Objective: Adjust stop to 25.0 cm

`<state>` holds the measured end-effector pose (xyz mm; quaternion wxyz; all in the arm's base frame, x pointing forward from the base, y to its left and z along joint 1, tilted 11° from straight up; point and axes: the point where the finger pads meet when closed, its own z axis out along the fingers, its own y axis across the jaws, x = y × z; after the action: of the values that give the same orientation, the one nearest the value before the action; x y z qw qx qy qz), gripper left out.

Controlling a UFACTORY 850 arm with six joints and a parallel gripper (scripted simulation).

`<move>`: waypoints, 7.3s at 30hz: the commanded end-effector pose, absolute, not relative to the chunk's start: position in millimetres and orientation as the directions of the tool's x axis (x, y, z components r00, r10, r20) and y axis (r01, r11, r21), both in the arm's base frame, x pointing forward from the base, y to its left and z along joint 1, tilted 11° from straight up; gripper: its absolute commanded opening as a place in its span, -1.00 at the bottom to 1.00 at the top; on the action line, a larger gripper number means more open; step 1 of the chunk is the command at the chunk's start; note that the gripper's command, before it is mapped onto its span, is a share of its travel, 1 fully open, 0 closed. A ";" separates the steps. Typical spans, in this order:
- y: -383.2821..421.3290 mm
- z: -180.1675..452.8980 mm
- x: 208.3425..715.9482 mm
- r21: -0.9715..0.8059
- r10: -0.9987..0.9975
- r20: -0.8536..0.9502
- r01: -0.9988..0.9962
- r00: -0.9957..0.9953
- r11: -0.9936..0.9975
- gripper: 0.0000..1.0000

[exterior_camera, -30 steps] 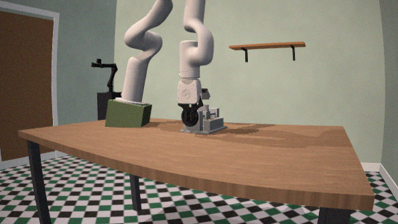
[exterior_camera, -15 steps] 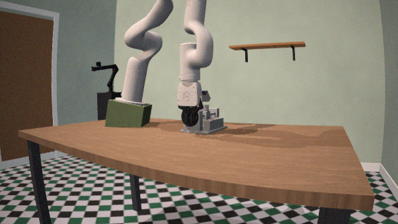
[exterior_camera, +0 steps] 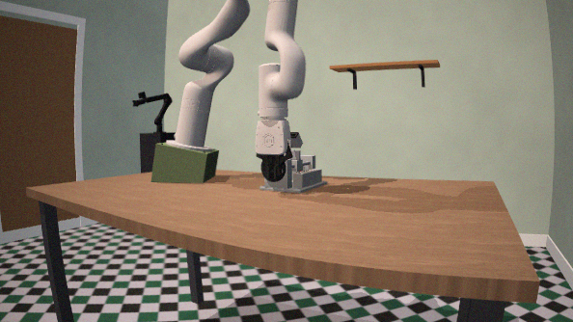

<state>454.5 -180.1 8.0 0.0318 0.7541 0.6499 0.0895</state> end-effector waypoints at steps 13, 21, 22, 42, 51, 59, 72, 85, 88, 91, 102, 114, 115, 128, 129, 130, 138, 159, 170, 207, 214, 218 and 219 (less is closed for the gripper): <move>-179.9 5.3 453.7 0.166 0.986 0.092 0.974 0.139 -0.153 -0.88; -179.8 4.7 453.6 0.166 0.986 0.092 0.974 0.139 -0.153 -0.88; -179.8 4.7 453.6 0.166 0.986 0.092 0.974 0.139 -0.153 -0.88; -179.8 4.3 453.6 0.166 0.986 0.092 0.974 0.140 -0.153 -0.88; -179.8 4.3 453.6 0.166 0.986 0.092 0.974 0.140 -0.153 -0.88; -179.8 4.3 453.6 0.166 0.986 0.092 0.974 0.140 -0.153 -0.88; -179.8 4.1 453.5 0.166 0.986 0.092 0.974 0.139 -0.153 -0.88; -179.6 3.1 453.2 0.166 0.986 0.092 0.974 0.139 -0.153 -0.88; -179.6 2.8 453.1 0.166 0.986 0.092 0.974 0.139 -0.153 -0.88; -179.5 2.3 452.9 0.166 0.986 0.092 0.974 0.139 -0.153 -0.88; -179.2 0.0 452.2 0.166 0.986 0.092 0.974 0.139 -0.153 -0.88; -178.6 -3.6 450.3 0.166 0.986 0.092 0.974 0.139 -0.153 -0.88; -178.5 -4.0 450.1 0.166 0.986 0.092 0.974 0.139 -0.153 -0.88; -177.6 -8.8 446.6 0.166 0.986 0.092 0.974 0.139 -0.153 -0.88; -177.4 -9.3 446.1 0.166 0.986 0.092 0.974 0.139 -0.153 -0.88; -177.3 -9.7 445.6 0.166 0.986 0.092 0.974 0.139 -0.153 -0.88; -176.6 -12.7 442.1 0.166 0.986 0.092 0.974 0.139 -0.153 -0.88; -172.2 -16.3 413.8 0.166 0.986 0.092 0.974 0.140 -0.153 -0.88; -171.9 10.0 394.6 0.166 0.986 0.092 0.974 0.139 -0.153 -0.88; -178.1 41.1 417.4 0.166 0.986 0.092 0.974 0.139 -0.153 -0.88; -180.3 40.4 433.3 0.166 0.986 0.092 0.974 0.140 -0.153 -0.88; -181.4 27.0 450.1 0.166 0.986 0.092 0.974 0.139 -0.153 -0.88; -181.4 24.6 451.3 0.166 0.986 0.092 0.974 0.139 -0.153 -0.88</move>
<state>441.6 -180.8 35.2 0.0405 0.7537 0.6494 0.0924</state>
